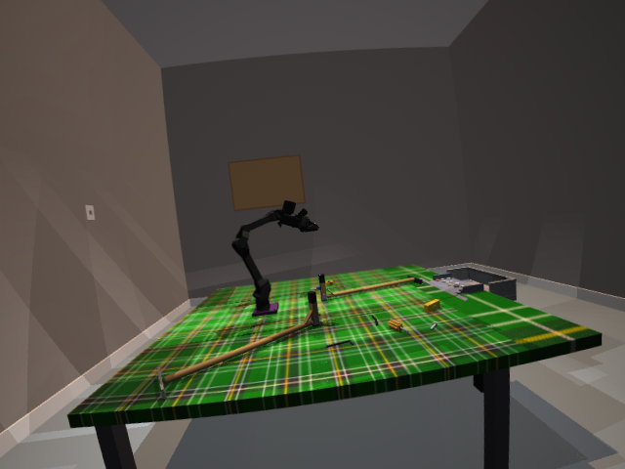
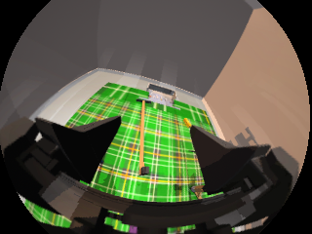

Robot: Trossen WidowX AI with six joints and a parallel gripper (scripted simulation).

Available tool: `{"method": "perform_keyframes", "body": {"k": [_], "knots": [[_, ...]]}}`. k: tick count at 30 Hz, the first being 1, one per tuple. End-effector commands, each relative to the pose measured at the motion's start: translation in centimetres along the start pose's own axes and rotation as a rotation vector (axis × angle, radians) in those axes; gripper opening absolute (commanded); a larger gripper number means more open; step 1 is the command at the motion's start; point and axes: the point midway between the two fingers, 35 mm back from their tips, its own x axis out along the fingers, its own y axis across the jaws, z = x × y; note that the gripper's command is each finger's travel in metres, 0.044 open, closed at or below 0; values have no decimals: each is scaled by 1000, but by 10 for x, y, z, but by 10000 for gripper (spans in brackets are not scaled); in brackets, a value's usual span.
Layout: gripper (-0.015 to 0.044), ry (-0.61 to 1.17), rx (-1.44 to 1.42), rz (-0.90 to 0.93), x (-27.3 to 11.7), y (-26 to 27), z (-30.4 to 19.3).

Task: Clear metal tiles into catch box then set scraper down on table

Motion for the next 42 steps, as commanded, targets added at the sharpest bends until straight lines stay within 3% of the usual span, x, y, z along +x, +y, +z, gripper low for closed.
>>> {"method": "perform_keyframes", "body": {"k": [1, 25, 42], "knots": [[440, -31, 28, -14, -13, -7, -4], [440, -202, 183, -56, -72, -44, -19], [440, -206, 188, -57, -73, -46, -19]]}}
